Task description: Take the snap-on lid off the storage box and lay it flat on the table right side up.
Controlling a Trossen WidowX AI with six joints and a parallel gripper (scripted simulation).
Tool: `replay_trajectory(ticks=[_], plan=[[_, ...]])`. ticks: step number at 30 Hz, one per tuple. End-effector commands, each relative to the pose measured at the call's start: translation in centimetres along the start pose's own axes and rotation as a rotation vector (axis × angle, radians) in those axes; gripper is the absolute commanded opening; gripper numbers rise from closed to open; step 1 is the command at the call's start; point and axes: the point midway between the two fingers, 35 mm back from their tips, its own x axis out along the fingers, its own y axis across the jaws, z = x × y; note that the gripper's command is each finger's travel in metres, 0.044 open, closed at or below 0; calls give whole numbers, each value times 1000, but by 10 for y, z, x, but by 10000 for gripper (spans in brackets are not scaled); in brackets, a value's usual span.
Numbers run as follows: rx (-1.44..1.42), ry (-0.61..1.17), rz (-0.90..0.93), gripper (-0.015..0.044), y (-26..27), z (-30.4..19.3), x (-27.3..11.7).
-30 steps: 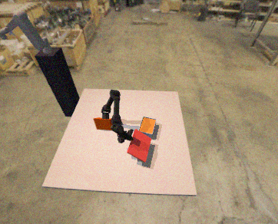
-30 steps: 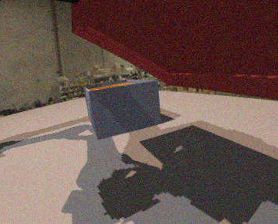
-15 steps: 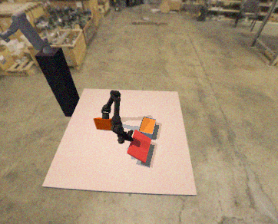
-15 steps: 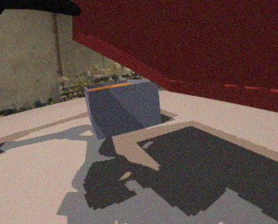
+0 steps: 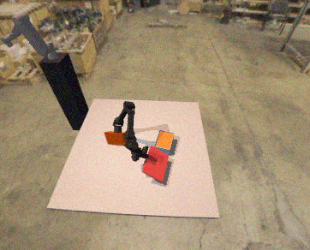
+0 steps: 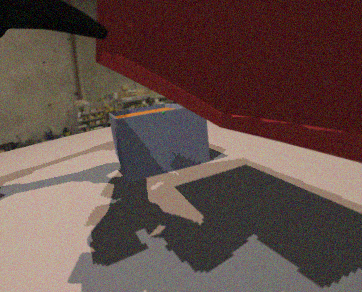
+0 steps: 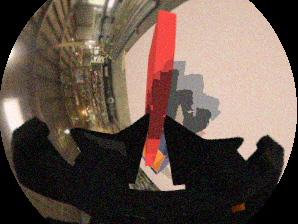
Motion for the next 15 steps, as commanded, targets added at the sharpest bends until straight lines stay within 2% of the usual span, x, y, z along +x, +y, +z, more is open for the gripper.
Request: replay_trajectory(ticks=[1, 15], plan=[[1, 0, 3, 0, -2, 1, 2], [1, 0, 4, 0, -11, 1, 10]])
